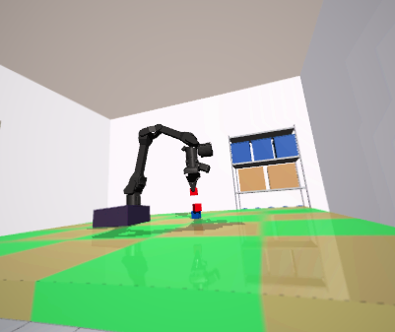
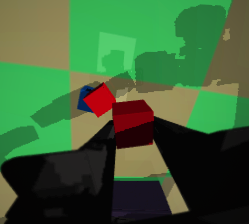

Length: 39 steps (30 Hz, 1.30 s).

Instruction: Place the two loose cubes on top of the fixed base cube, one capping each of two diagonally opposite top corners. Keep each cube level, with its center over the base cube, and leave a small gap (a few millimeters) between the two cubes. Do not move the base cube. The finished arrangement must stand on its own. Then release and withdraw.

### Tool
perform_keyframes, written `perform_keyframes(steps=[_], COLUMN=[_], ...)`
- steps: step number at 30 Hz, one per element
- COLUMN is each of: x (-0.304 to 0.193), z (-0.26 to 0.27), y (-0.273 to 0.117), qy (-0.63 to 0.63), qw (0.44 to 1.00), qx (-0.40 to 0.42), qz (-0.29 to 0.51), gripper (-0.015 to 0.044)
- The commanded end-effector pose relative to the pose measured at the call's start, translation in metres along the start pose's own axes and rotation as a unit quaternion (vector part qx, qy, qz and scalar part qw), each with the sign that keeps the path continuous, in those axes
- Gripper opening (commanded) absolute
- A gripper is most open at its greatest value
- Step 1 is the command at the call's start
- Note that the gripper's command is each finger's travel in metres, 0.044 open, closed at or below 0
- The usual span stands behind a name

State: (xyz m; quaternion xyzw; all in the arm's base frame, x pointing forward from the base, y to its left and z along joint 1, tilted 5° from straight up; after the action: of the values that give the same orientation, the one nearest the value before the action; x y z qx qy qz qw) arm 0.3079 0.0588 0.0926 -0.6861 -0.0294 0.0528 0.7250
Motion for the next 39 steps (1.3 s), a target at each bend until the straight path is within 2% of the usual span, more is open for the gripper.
perform_keyframes(steps=[1,18,39], x=[-0.002,-0.012,-0.026], z=[0.008,0.039,0.072], y=[0.001,0.004,0.007], qy=[0.057,0.298,0.552], qw=[0.998,0.954,0.834], qx=[0.002,0.003,0.003], qz=[0.0,0.001,0.004], gripper=[0.0105,0.0105,0.0105])
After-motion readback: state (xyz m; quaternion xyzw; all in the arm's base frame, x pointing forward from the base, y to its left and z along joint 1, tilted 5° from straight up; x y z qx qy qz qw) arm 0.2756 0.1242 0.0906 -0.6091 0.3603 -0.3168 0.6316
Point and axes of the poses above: the point midway between the two fingers, 35 mm back from their tips, its own y axis out along the fingers, its own z axis across the jaws, x = y × z, the point moved 2 cm from there along -y, back along the fingers, and after that the axes turned 13 degrees about y, right-handed, at the moved point
